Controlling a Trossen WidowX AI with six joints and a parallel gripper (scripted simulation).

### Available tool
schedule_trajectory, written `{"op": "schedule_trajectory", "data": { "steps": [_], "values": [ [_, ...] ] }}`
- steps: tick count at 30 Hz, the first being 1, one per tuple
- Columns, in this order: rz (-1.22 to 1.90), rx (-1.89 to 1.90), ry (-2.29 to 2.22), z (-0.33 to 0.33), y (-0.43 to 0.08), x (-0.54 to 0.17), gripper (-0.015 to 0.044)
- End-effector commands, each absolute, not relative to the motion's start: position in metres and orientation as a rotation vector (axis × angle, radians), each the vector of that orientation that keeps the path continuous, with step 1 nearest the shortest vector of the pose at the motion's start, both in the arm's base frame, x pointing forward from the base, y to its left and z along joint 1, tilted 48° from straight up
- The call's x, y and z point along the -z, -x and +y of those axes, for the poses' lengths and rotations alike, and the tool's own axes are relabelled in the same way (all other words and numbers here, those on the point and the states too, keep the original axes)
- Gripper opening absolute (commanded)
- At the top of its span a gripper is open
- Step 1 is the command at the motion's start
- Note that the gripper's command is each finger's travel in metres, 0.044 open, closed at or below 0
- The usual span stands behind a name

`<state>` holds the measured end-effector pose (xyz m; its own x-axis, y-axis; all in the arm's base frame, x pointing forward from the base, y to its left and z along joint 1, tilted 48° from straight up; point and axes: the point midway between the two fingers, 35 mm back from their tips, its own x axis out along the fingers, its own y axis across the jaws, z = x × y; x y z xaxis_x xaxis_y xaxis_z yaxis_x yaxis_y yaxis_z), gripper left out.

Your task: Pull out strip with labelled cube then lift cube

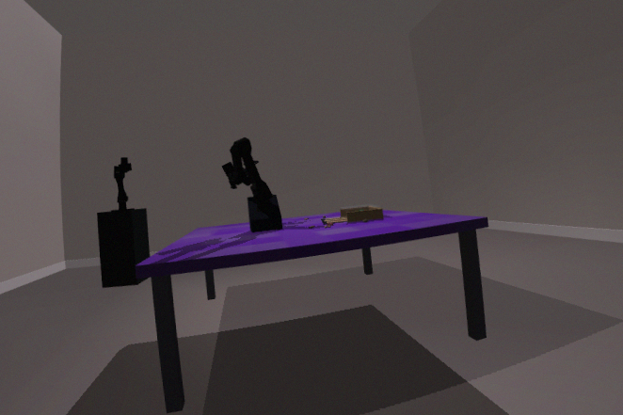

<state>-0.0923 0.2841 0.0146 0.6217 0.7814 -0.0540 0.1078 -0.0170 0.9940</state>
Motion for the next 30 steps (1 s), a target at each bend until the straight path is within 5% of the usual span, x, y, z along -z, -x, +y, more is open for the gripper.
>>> {"op": "schedule_trajectory", "data": {
  "steps": [1, 13, 30],
  "values": [
    [0.788, -0.626, -1.514, 0.286, 0.092, -0.014, 0.0400],
    [0.385, -0.410, -0.705, 0.314, -0.056, -0.034, 0.0400],
    [0.305, -0.146, 0.153, 0.252, -0.199, -0.053, 0.0400]
  ]
}}
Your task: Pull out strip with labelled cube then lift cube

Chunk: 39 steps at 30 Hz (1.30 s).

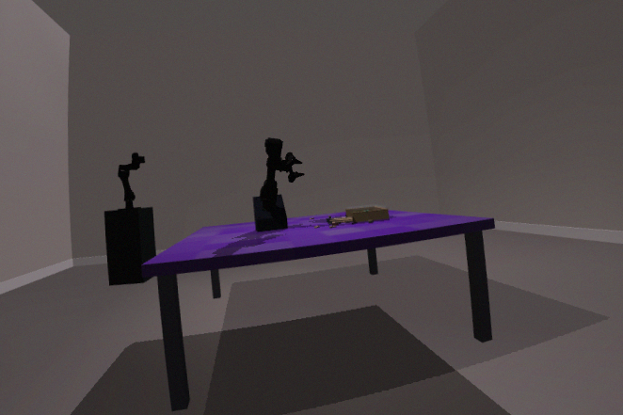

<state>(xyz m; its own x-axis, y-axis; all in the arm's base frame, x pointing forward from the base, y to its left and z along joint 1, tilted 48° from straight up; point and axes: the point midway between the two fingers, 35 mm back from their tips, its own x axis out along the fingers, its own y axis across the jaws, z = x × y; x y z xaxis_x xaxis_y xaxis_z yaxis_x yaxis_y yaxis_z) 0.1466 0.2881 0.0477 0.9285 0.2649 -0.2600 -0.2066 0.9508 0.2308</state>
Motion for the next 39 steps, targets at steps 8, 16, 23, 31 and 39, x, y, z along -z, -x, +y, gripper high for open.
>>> {"op": "schedule_trajectory", "data": {
  "steps": [8, 16, 23, 31, 39],
  "values": [
    [0.357, -0.027, 0.551, 0.197, -0.251, -0.064, 0.0400],
    [0.448, 0.045, 0.861, 0.144, -0.281, -0.072, 0.0400],
    [0.448, 0.045, 0.861, 0.144, -0.281, -0.072, 0.0400],
    [0.448, 0.045, 0.861, 0.144, -0.281, -0.072, 0.0400],
    [0.511, 0.077, 0.849, 0.140, -0.292, -0.068, 0.0321]
  ]
}}
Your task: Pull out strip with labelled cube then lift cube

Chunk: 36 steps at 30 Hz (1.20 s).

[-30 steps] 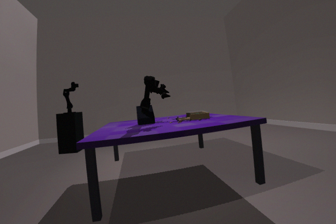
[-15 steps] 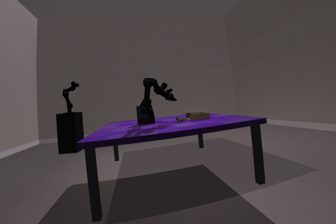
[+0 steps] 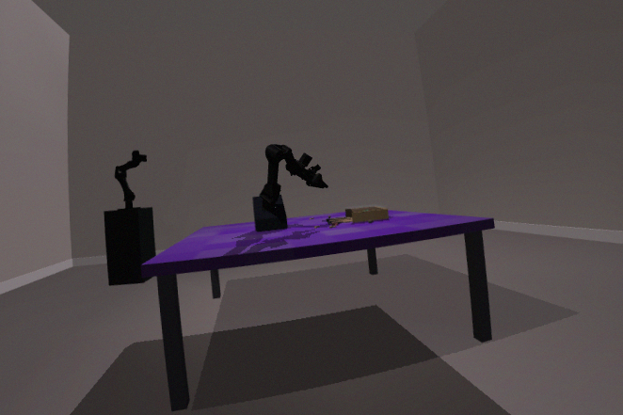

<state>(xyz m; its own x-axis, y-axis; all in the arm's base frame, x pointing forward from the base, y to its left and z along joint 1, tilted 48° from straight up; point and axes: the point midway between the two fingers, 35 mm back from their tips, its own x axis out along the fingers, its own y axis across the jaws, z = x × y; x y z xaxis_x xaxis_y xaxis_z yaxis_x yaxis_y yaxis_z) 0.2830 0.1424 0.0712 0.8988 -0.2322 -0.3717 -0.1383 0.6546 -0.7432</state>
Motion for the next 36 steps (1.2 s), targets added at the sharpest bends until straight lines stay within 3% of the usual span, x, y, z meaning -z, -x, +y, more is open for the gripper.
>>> {"op": "schedule_trajectory", "data": {
  "steps": [1, 12, 19, 36],
  "values": [
    [0.555, 0.100, 0.840, 0.137, -0.299, -0.065, 0.0295],
    [1.046, 0.448, 0.670, 0.065, -0.350, -0.051, 0.0006],
    [1.225, 0.628, 0.580, 0.029, -0.360, -0.057, 0.0000],
    [1.234, 0.637, 0.576, 0.028, -0.362, -0.057, 0.0000]
  ]
}}
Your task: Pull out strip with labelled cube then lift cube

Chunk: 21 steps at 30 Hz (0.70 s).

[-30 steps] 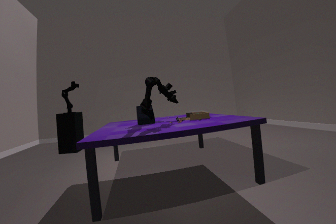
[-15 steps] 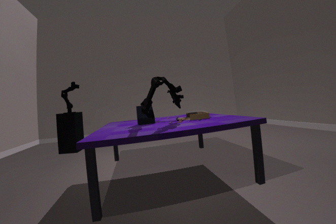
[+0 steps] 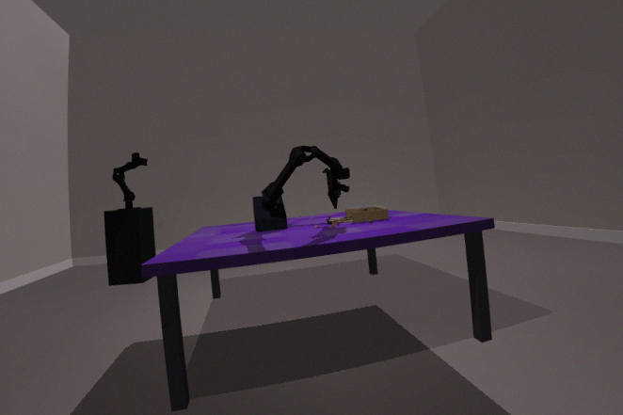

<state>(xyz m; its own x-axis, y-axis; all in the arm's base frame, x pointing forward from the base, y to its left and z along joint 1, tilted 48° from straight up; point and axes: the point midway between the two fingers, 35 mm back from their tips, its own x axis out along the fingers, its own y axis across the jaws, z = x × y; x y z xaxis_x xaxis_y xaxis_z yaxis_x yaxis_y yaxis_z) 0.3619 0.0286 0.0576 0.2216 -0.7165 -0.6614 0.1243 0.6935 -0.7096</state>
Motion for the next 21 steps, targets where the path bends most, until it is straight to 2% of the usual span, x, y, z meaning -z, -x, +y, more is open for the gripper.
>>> {"op": "schedule_trajectory", "data": {
  "steps": [1, 21],
  "values": [
    [1.234, 0.637, 0.576, 0.027, -0.362, -0.056, 0.0000],
    [1.234, 0.636, 0.575, 0.005, -0.370, -0.034, 0.0000]
  ]
}}
